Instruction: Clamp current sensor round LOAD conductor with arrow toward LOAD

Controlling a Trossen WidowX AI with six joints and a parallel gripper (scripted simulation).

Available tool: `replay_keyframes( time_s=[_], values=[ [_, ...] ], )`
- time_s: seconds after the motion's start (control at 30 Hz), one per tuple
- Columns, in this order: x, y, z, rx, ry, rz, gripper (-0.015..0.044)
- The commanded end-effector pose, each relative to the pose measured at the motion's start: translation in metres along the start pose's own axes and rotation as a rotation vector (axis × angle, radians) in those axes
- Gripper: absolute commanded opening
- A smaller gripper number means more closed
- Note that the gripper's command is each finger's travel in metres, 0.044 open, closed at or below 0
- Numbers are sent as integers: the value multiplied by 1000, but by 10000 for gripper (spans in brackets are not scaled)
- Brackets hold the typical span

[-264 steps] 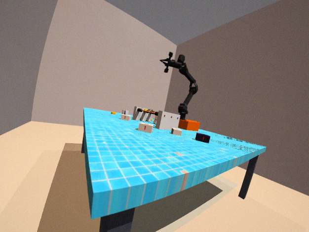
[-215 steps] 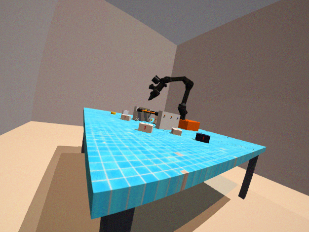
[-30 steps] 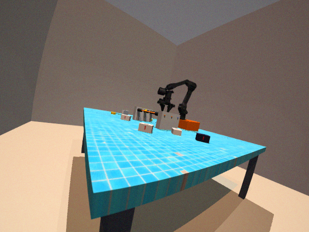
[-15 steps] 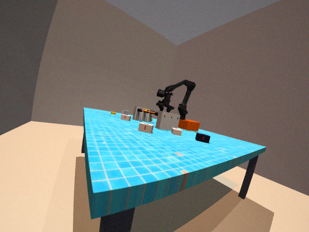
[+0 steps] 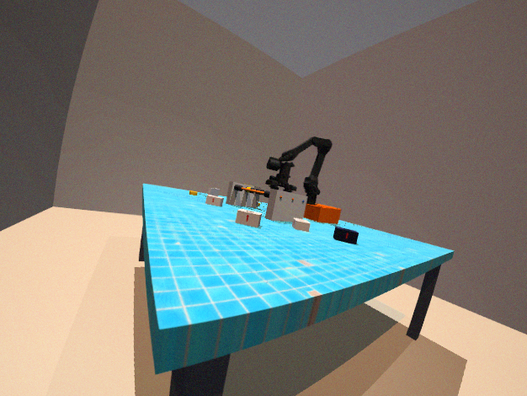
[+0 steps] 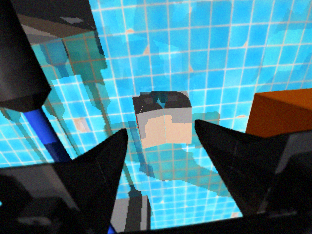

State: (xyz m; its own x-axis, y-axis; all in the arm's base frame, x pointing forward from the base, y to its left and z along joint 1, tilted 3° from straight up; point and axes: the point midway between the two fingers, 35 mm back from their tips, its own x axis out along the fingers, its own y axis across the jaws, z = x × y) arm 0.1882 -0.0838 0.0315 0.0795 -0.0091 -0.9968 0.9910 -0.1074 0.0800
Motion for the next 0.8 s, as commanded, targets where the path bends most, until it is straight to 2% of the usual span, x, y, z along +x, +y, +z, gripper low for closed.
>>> replay_keyframes(
  time_s=[0.0, 0.1, 0.7, 0.77],
  values=[
    [8, -4, 0, 3, -2, -14, 320],
    [8, -4, 0, 3, -2, -14, 320],
    [4, -1, 0, 0, 1, -3, 200],
    [2, 0, 0, 0, 1, -3, 148]
  ],
)
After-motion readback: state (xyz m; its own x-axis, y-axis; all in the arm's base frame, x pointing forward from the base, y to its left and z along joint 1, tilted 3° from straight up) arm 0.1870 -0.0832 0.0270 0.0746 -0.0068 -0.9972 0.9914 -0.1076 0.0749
